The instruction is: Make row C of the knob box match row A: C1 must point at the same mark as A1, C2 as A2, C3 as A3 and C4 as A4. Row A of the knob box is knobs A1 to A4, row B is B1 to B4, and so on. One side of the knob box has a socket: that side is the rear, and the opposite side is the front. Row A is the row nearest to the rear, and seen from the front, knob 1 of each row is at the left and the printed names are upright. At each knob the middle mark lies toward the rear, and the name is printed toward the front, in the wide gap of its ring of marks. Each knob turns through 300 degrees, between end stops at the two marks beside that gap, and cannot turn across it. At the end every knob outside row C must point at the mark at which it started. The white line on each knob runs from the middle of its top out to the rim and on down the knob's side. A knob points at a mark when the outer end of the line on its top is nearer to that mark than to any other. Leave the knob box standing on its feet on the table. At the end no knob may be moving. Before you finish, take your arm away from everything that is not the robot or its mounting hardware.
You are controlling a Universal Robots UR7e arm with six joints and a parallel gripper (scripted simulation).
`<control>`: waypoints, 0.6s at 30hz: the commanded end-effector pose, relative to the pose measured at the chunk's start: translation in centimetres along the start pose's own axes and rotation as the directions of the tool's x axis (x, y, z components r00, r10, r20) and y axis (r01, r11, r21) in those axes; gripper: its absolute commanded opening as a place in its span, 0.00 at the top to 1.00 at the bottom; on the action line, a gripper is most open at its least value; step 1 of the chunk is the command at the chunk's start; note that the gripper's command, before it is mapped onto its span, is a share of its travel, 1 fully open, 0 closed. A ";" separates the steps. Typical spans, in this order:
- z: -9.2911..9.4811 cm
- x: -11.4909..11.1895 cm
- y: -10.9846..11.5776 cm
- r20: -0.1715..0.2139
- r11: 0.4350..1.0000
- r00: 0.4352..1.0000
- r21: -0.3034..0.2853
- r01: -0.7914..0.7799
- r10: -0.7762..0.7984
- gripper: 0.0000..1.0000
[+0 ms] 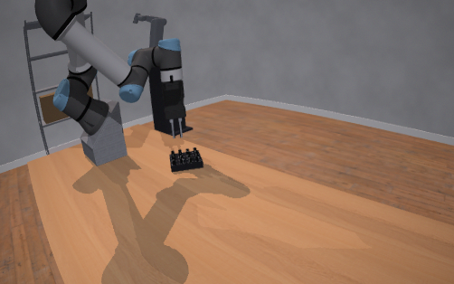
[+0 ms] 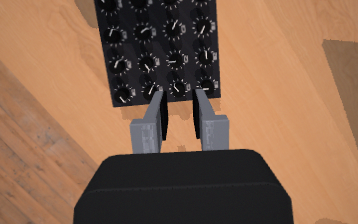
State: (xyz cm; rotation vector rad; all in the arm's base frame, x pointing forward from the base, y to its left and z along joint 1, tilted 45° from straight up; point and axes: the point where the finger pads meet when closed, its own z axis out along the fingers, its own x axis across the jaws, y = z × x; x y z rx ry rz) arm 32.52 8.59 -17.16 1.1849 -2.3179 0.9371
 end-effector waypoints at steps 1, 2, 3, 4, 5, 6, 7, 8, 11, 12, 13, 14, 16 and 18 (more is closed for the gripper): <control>0.0 -0.2 0.0 0.001 1.000 1.000 0.001 0.000 0.000 0.54; 0.0 -0.2 0.0 0.001 1.000 1.000 0.001 0.000 0.000 0.54; 0.0 -0.2 0.0 0.001 1.000 1.000 0.001 0.000 0.000 0.54; 0.0 -0.2 0.0 0.001 1.000 1.000 0.001 0.000 0.000 0.54; 0.0 -0.2 0.0 0.001 1.000 1.000 0.001 0.000 0.000 0.54; 0.0 -0.2 0.0 0.001 1.000 1.000 0.001 0.000 0.000 0.54; 0.0 -0.2 0.0 0.001 1.000 1.000 0.001 0.000 0.000 0.54; 0.0 -0.2 0.0 0.001 1.000 1.000 0.001 0.000 0.000 0.54; 0.0 -0.2 0.0 0.001 1.000 1.000 0.001 0.000 0.000 0.54; 0.0 -0.2 0.0 0.001 1.000 1.000 0.001 0.000 0.000 0.54; 0.0 -0.1 0.0 0.001 1.000 1.000 0.001 0.000 0.000 0.54; 0.0 -0.1 0.0 0.001 1.000 1.000 0.001 0.000 0.000 0.54; 0.1 -0.1 0.0 0.000 1.000 1.000 0.001 0.000 0.000 0.54; 0.2 -0.1 0.0 0.000 1.000 1.000 0.000 0.000 0.000 0.54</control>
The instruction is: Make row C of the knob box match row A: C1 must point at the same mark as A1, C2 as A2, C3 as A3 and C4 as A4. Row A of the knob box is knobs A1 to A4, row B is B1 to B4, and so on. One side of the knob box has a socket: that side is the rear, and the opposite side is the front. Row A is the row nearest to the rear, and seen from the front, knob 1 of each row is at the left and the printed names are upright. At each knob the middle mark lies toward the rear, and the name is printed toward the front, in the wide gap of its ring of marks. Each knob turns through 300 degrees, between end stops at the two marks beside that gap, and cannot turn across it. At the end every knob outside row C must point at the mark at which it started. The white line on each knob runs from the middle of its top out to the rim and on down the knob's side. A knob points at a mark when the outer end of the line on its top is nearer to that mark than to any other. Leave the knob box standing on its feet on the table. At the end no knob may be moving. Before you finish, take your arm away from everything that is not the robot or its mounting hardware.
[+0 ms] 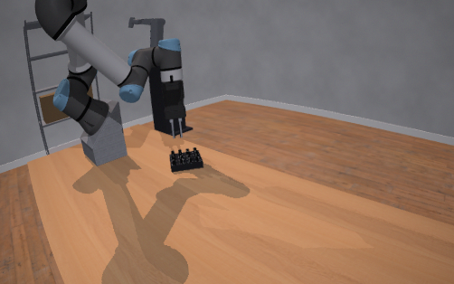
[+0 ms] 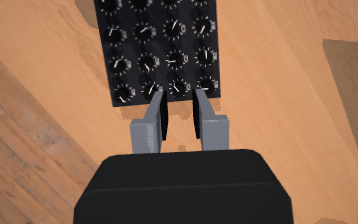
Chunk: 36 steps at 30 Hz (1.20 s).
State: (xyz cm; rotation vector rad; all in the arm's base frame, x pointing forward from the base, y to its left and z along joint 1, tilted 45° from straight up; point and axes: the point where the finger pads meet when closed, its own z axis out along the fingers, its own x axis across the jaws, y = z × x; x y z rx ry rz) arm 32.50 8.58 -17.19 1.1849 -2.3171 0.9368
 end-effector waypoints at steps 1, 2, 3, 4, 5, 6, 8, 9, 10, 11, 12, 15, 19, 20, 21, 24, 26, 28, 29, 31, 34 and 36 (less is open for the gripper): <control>0.2 -0.1 0.0 0.000 1.000 1.000 0.000 -0.001 0.001 0.54; 0.3 -0.1 0.0 -0.001 1.000 1.000 0.000 -0.001 0.001 0.54; 0.3 -0.1 0.0 -0.001 1.000 1.000 0.000 -0.001 0.001 0.54; 0.3 -0.1 0.0 -0.001 1.000 1.000 0.000 -0.001 0.001 0.54; 0.3 -0.1 0.0 -0.001 1.000 1.000 0.000 -0.001 0.001 0.54; 0.4 0.0 0.0 -0.001 1.000 1.000 0.000 0.000 0.000 0.54; 0.6 0.0 0.0 -0.002 1.000 1.000 0.000 0.000 0.000 0.54; 0.7 0.0 0.1 -0.003 1.000 1.000 -0.001 0.000 0.000 0.54; 0.8 0.1 0.1 -0.003 1.000 1.000 -0.001 0.001 -0.001 0.54; 0.9 0.1 0.1 -0.003 1.000 1.000 -0.001 0.001 -0.001 0.54; 1.0 0.1 0.1 -0.003 1.000 1.000 -0.001 0.001 -0.001 0.54; 1.3 0.1 0.1 -0.003 1.000 1.000 -0.001 0.001 -0.001 0.54; 1.8 0.1 0.1 -0.003 1.000 1.000 -0.001 0.001 -0.001 0.54; 1.9 0.1 0.1 -0.003 1.000 1.000 -0.001 0.001 -0.001 0.54; 1.9 0.1 0.1 -0.003 1.000 1.000 -0.001 0.001 -0.001 0.54; 2.2 0.1 0.1 -0.003 1.000 1.000 -0.001 0.001 -0.001 0.54; 2.4 0.1 0.1 -0.003 1.000 1.000 -0.001 0.001 -0.001 0.54; 2.7 0.1 0.1 -0.003 1.000 1.000 -0.001 0.001 -0.001 0.54; 2.8 0.1 0.1 -0.003 1.000 1.000 -0.001 0.001 -0.001 0.54; 3.1 0.0 0.1 -0.003 1.000 1.000 -0.001 0.001 -0.001 0.54; 3.4 0.0 0.1 -0.003 1.000 1.000 -0.001 0.001 -0.001 0.54; 3.6 0.0 0.1 -0.003 1.000 1.000 -0.001 0.001 -0.001 0.54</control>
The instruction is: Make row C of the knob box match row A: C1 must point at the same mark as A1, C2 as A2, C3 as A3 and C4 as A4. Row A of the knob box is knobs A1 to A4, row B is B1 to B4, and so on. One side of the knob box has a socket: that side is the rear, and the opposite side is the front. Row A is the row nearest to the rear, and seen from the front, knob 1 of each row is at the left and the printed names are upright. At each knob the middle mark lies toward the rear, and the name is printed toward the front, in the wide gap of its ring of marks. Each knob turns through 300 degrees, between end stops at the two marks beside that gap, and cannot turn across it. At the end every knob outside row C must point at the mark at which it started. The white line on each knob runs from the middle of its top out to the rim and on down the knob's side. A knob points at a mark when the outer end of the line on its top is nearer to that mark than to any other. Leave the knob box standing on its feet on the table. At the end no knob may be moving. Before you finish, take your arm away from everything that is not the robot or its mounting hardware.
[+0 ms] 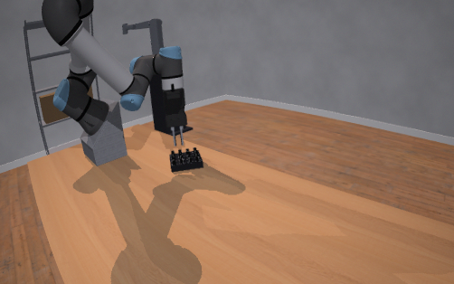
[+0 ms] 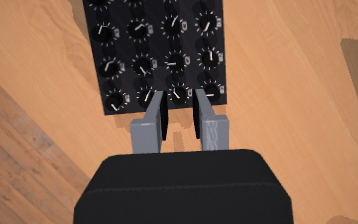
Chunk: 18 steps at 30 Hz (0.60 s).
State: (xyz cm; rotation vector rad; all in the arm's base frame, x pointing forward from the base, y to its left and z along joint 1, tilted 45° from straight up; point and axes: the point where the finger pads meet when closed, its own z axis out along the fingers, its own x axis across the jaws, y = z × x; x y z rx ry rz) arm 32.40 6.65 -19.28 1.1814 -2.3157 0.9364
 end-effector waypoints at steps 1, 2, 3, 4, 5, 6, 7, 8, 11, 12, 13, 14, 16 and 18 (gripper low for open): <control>0.9 0.1 0.1 0.000 1.000 1.000 0.000 0.002 -0.002 0.54; 0.9 0.1 0.1 0.000 1.000 1.000 0.000 0.002 -0.002 0.54; 0.9 0.1 0.1 0.000 1.000 1.000 0.000 0.002 -0.002 0.54; 1.0 0.1 0.1 0.000 1.000 1.000 0.000 0.002 -0.002 0.54; 1.0 0.1 0.1 0.000 1.000 1.000 0.001 0.002 -0.002 0.54; 1.1 0.1 0.1 0.000 1.000 1.000 0.001 0.002 -0.002 0.54; 1.2 0.1 0.1 0.000 1.000 1.000 0.001 0.002 -0.002 0.54; 1.2 0.1 0.1 0.000 1.000 1.000 0.001 0.002 -0.002 0.54; 1.4 0.1 0.1 0.000 1.000 1.000 0.001 0.002 -0.002 0.54; 1.4 0.1 0.1 0.000 1.000 1.000 0.001 0.002 -0.002 0.54; 1.4 0.1 0.1 0.000 1.000 1.000 0.001 0.002 -0.002 0.54; 1.5 0.1 0.1 0.000 1.000 1.000 0.000 0.002 -0.002 0.54; 1.5 0.1 0.0 0.000 1.000 1.000 0.000 0.001 -0.001 0.54; 1.5 0.0 0.0 0.001 1.000 1.000 0.001 0.001 -0.001 0.54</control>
